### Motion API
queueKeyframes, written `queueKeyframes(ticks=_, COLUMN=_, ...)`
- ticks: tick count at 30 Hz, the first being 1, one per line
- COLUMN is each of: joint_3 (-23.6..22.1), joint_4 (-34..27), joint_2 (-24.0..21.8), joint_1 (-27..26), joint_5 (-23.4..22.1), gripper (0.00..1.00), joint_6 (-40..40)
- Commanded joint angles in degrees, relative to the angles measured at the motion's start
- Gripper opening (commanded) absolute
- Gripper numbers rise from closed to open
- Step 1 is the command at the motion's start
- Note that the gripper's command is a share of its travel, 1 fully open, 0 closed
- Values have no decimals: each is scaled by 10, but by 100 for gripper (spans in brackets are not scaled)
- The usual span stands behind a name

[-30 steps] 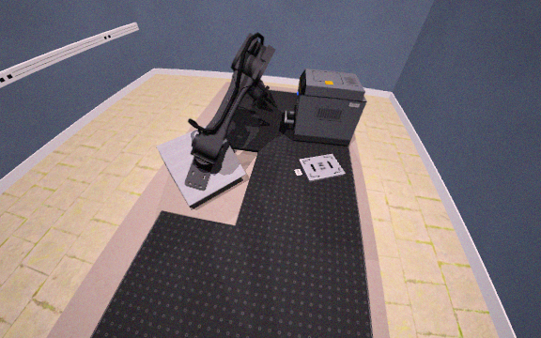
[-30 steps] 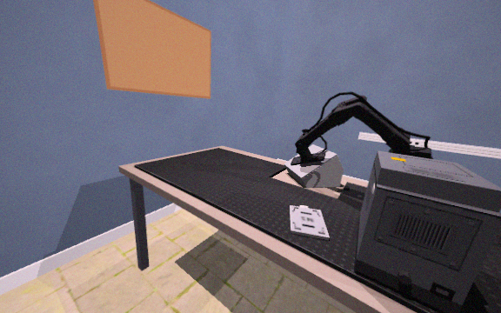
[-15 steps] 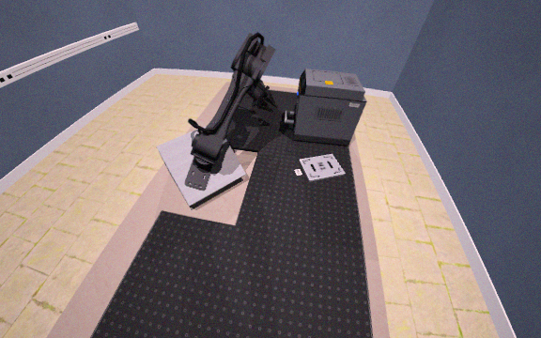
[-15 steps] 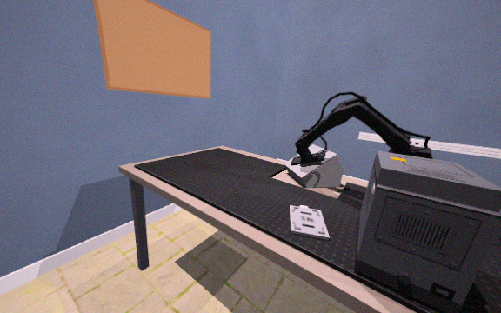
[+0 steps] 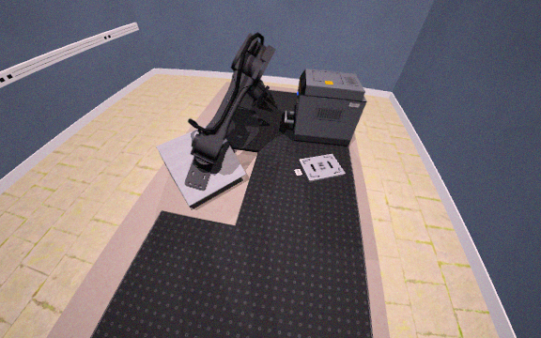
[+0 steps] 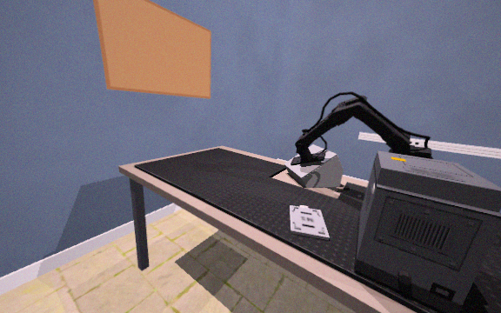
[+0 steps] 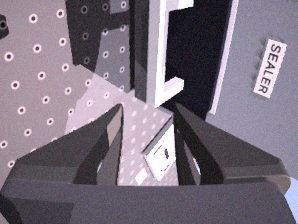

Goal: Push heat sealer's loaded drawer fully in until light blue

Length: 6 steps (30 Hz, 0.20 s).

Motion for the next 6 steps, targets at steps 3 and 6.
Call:
queueKeyframes(ticks=3, joint_3=25, joint_4=-5, joint_2=-5, joint_1=14, joint_5=3, gripper=30, joint_6=8)
queueKeyframes(ticks=6, joint_3=25, joint_4=-5, joint_2=-5, joint_1=14, joint_5=3, gripper=30, joint_6=8)
